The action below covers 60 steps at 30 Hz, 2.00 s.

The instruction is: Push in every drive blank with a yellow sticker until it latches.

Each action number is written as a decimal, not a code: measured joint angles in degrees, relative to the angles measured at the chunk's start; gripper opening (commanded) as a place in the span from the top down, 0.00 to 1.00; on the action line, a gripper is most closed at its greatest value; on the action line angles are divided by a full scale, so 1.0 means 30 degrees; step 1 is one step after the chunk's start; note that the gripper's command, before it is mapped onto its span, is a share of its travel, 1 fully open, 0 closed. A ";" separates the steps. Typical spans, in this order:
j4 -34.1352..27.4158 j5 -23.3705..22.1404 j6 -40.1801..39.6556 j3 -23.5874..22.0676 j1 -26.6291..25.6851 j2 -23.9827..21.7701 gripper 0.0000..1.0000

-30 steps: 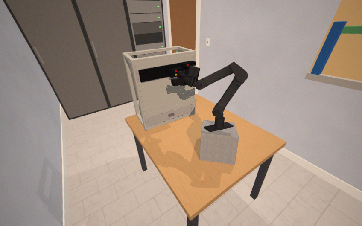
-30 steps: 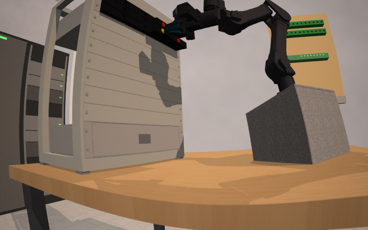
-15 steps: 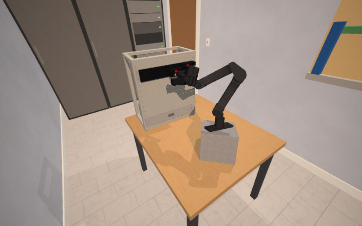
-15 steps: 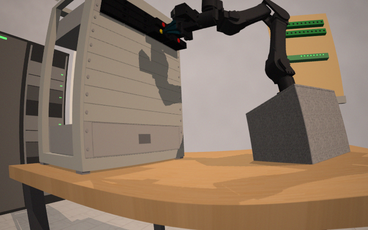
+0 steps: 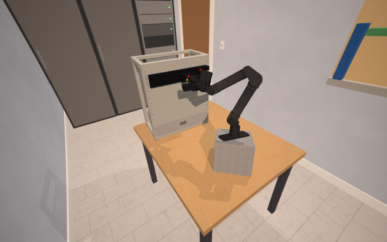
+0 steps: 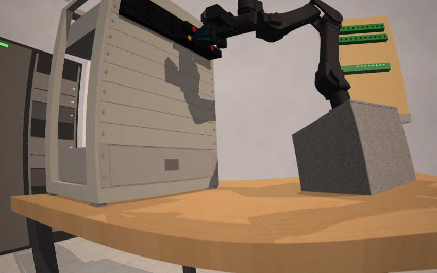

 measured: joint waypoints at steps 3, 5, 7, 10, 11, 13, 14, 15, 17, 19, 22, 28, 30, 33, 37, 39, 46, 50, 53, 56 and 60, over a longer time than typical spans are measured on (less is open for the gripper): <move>0.0073 -0.0182 0.0051 0.0262 -0.0233 0.0350 1.00; 0.0087 -0.0240 0.0073 0.0321 -0.0291 0.0430 1.00; 0.0087 -0.0255 0.0080 0.0328 -0.0306 0.0430 1.00; 0.0087 -0.0255 0.0095 0.0328 -0.0306 0.0430 1.00; 0.0087 -0.0255 0.0095 0.0328 -0.0306 0.0430 1.00; 0.0087 -0.0255 0.0102 0.0328 -0.0306 0.0430 1.00; 0.0087 -0.0255 0.0102 0.0328 -0.0306 0.0430 1.00; 0.0087 -0.0270 0.0102 0.0328 -0.0313 0.0430 1.00; 0.0189 -0.0328 0.0117 0.0328 -0.0357 0.0495 1.00; 0.0284 -0.0393 0.0124 0.0328 -0.0401 0.0583 1.00; 0.0335 -0.0444 0.0138 0.0328 -0.0430 0.0663 1.00; 0.0342 -0.0459 0.0146 0.0328 -0.0437 0.0663 1.00; 0.0342 -0.0466 0.0146 0.0328 -0.0437 0.0663 1.00; 0.0342 -0.0517 0.0153 0.0328 -0.0466 0.0670 1.00; 0.0335 -0.0597 0.0168 0.0488 -0.0576 0.0845 1.00; 0.0335 -0.0597 0.0175 0.0510 -0.0590 0.0874 1.00; 0.0335 -0.0597 0.0182 0.0510 -0.0590 0.0874 1.00; 0.0335 -0.0648 0.0197 0.0510 -0.0619 0.0874 1.00; 0.0342 -0.0758 0.0211 0.0517 -0.0678 0.0889 1.00; 0.0342 -0.0772 0.0219 0.0619 -0.0729 0.0998 1.00; 0.0342 -0.0780 0.0226 0.0656 -0.0750 0.1049 1.00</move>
